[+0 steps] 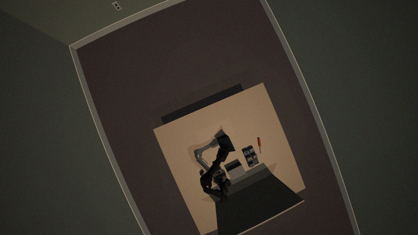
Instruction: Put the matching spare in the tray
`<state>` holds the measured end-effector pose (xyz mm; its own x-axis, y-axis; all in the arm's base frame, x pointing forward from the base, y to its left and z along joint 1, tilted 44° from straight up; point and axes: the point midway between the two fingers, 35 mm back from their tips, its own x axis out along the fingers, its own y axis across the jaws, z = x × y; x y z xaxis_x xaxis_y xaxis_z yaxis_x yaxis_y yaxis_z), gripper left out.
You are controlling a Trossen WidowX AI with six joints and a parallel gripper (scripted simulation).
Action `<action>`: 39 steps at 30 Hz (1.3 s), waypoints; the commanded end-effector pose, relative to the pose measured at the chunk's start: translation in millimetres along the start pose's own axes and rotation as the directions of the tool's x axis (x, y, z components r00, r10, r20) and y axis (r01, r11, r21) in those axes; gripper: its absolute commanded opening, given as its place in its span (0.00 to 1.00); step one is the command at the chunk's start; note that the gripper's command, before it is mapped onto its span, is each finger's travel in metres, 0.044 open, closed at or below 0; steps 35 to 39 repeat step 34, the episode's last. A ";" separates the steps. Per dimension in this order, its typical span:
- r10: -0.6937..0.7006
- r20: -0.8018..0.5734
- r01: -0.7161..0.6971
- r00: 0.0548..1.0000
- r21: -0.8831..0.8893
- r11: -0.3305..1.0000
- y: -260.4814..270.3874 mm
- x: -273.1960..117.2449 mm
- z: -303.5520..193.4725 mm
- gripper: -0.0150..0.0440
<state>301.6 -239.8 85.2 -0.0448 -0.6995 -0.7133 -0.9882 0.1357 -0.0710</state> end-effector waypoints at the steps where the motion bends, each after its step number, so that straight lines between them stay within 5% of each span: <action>1: 0.000 0.000 0.000 1.000 0.001 1.000 -0.2 -0.2 -0.3 0.92; 3: 0.000 0.001 0.000 1.000 0.001 1.000 -0.7 -3.0 0.0 1.00; 11: 0.002 0.010 -0.002 1.000 -0.009 1.000 0.9 -107.5 1.7 1.00; 39: -0.022 0.015 0.022 1.000 -0.012 1.000 -3.4 -106.4 3.3 1.00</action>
